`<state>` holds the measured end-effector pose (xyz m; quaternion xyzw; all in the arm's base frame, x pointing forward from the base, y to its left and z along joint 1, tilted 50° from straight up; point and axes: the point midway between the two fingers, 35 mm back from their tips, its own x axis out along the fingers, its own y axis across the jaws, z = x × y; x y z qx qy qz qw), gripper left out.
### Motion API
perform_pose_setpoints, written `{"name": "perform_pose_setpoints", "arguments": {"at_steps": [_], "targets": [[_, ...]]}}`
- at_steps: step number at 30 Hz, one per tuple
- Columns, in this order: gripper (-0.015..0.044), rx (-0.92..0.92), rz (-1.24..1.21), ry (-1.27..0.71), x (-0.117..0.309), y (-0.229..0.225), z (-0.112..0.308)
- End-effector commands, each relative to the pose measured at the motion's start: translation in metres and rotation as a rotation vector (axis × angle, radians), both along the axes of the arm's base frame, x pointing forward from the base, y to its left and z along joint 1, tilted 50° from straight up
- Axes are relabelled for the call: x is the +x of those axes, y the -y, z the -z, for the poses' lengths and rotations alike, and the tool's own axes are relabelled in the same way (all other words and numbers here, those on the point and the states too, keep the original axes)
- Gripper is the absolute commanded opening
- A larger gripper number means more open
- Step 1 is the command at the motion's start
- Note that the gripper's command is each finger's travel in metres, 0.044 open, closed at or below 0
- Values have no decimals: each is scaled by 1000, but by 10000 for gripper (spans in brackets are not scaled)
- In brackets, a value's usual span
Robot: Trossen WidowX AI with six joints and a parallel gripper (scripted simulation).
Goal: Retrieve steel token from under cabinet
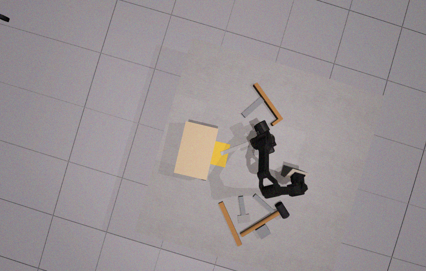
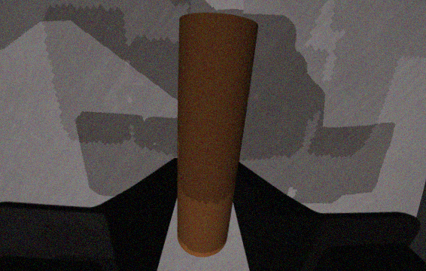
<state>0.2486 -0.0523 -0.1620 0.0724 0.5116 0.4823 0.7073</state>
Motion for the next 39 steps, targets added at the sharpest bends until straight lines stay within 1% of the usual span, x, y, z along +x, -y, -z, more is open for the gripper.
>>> {"name": "perform_pose_setpoints", "arguments": {"at_steps": [1,26,39], "targets": [[0,-5,8,3,2,7,5],[0,-6,10,1,4,21,20],[0,-5,71,-69,4,21,20]]}}
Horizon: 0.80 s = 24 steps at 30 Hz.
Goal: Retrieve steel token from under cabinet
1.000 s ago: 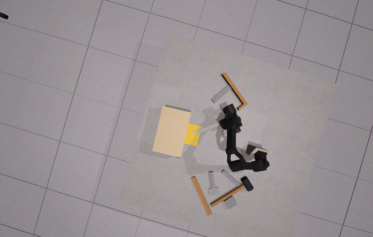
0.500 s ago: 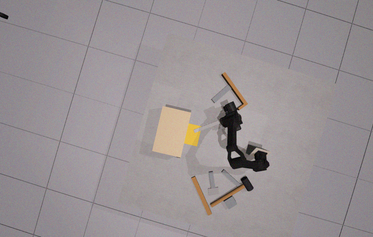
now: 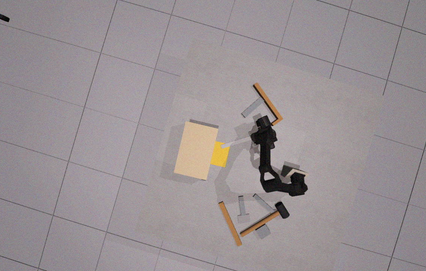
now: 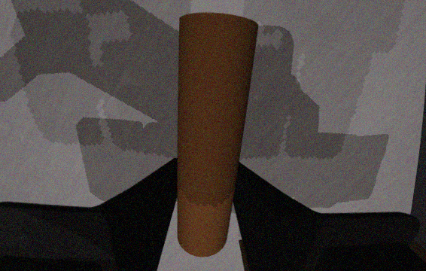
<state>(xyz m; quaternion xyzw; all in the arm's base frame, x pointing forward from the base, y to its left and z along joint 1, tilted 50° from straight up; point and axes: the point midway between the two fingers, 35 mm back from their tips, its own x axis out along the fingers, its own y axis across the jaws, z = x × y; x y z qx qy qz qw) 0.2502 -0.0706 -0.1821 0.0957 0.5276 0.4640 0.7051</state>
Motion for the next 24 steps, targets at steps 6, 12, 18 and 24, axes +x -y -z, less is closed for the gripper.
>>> {"name": "perform_pose_setpoints", "arguments": {"at_steps": [6,12,18,24], "targets": [[0,-3,56,-54,2,3,0],[0,-3,88,-90,2,3,0],[79,1,80,-90,1,1,0],[200,2,77,-88,0,0,0]]}}
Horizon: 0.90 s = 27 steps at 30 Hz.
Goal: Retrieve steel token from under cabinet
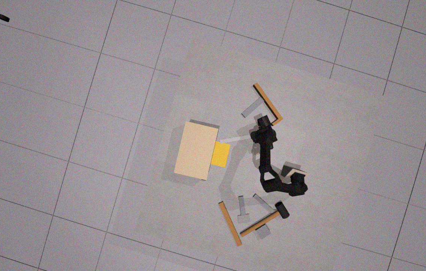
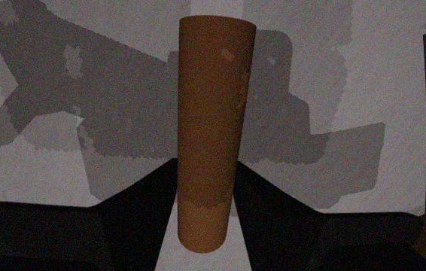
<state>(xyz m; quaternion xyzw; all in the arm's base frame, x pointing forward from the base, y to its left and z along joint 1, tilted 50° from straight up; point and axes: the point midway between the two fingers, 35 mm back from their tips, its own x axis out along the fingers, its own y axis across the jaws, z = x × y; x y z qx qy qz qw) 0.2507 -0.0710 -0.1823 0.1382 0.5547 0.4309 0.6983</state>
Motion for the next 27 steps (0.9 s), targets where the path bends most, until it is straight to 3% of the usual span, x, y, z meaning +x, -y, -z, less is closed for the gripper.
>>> {"name": "perform_pose_setpoints", "arguments": {"at_steps": [1,3,6,22,27], "targets": [[200,0,-2,2,0,0,0],[200,0,0,0,0,0,0],[270,-4,5,4,0,0,0],[270,-4,4,5,-4,-1,4],[158,-7,0,9,0,0,2]]}}
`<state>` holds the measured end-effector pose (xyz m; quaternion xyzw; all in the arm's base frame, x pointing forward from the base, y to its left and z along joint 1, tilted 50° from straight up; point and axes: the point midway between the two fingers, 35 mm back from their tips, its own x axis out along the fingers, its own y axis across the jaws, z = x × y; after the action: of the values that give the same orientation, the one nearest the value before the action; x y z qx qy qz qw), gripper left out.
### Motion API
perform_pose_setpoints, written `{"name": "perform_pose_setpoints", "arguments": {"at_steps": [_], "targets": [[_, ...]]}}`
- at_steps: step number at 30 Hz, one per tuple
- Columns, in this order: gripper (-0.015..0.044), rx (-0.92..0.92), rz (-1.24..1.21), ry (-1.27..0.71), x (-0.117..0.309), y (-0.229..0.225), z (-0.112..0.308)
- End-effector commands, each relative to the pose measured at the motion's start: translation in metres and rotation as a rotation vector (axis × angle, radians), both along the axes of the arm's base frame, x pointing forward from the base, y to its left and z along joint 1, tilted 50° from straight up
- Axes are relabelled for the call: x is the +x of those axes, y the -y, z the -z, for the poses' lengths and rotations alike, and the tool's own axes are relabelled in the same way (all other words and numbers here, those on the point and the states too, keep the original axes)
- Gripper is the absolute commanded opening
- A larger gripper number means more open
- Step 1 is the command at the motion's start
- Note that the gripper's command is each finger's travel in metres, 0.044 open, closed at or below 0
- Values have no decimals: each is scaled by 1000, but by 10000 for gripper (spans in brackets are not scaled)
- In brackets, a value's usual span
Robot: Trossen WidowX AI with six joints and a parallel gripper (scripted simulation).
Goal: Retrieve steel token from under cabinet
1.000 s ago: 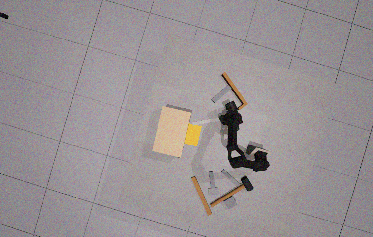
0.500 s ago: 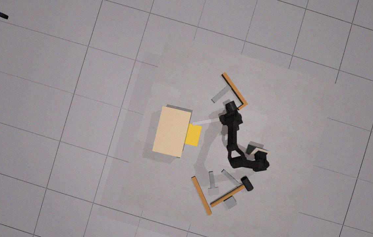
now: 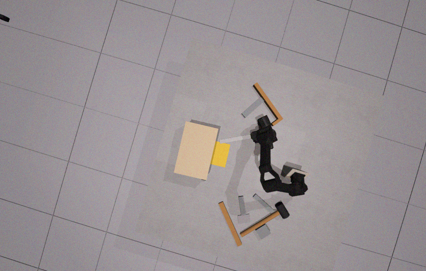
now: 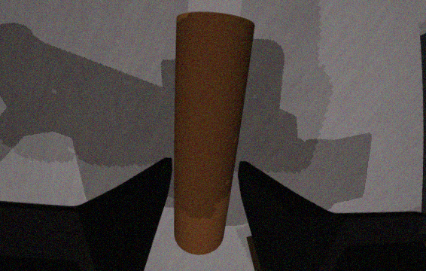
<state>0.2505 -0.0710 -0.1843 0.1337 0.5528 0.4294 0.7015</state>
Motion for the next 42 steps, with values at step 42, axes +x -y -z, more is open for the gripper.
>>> {"name": "perform_pose_setpoints", "arguments": {"at_steps": [42], "targets": [[0,6,39,-44,47,-14,-16]]}}
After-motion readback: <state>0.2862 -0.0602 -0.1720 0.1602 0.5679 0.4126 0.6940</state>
